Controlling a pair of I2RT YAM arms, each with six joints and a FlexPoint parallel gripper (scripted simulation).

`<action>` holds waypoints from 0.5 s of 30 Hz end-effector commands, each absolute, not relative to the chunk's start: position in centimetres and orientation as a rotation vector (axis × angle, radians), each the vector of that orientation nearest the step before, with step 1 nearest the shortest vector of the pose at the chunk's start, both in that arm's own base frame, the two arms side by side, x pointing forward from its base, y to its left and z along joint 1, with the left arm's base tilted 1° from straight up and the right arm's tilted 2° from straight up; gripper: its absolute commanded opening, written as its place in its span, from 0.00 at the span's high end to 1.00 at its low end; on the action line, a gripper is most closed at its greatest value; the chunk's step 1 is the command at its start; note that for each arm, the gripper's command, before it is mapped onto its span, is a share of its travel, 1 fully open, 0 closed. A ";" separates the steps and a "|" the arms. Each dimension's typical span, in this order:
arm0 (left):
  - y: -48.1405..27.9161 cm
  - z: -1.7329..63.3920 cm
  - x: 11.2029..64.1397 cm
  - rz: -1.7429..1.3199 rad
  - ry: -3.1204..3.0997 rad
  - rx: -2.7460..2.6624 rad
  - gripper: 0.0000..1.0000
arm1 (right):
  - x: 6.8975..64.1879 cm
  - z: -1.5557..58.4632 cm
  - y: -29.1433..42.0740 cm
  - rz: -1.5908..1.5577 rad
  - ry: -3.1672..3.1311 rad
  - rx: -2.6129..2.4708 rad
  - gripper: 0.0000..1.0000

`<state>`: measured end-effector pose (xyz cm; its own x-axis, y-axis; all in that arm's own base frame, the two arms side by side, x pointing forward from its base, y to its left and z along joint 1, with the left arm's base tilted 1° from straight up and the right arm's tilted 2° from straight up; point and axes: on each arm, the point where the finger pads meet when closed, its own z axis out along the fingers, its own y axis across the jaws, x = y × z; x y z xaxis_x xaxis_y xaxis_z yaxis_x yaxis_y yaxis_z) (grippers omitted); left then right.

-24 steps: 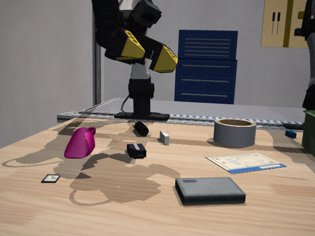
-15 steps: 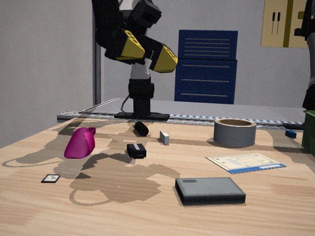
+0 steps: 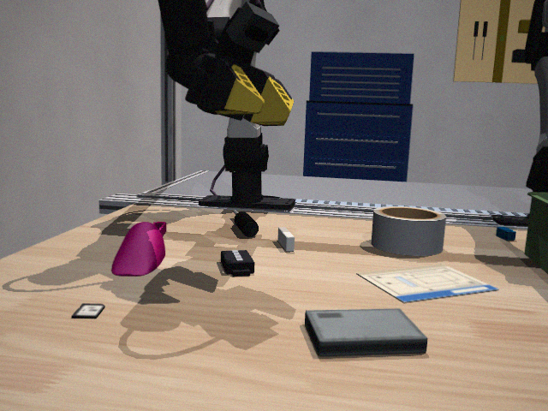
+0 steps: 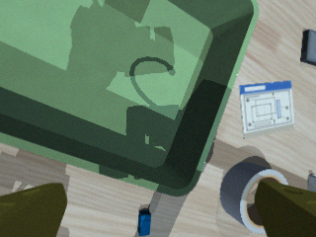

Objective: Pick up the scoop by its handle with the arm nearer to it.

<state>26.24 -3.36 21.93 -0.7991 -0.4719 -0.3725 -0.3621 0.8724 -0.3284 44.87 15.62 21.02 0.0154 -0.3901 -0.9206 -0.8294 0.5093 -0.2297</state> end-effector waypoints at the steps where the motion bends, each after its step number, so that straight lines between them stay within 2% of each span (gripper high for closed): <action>1: -4.5 22.6 28.6 -0.343 2.527 -0.477 0.00 | 45.7 19.3 14.4 0.456 1.732 -1.019 0.57; 8: -12.1 23.5 33.3 -0.404 2.366 -0.020 0.00 | 45.7 14.2 9.6 0.335 2.139 -0.871 0.57; 10: -12.1 23.5 33.3 -0.404 2.366 -0.020 0.00 | 45.7 14.2 9.6 0.335 2.139 -0.871 0.57; 15: -19.9 23.7 34.1 -0.469 2.224 0.301 0.00 | 44.4 11.4 5.6 0.215 2.411 -0.772 0.57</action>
<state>31.67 -15.75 22.21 -0.7681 -0.0245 -0.6398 0.2007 0.9397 -0.2769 45.00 8.29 13.29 -0.4854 -0.4764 -0.7331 -0.6574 0.7517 -0.0531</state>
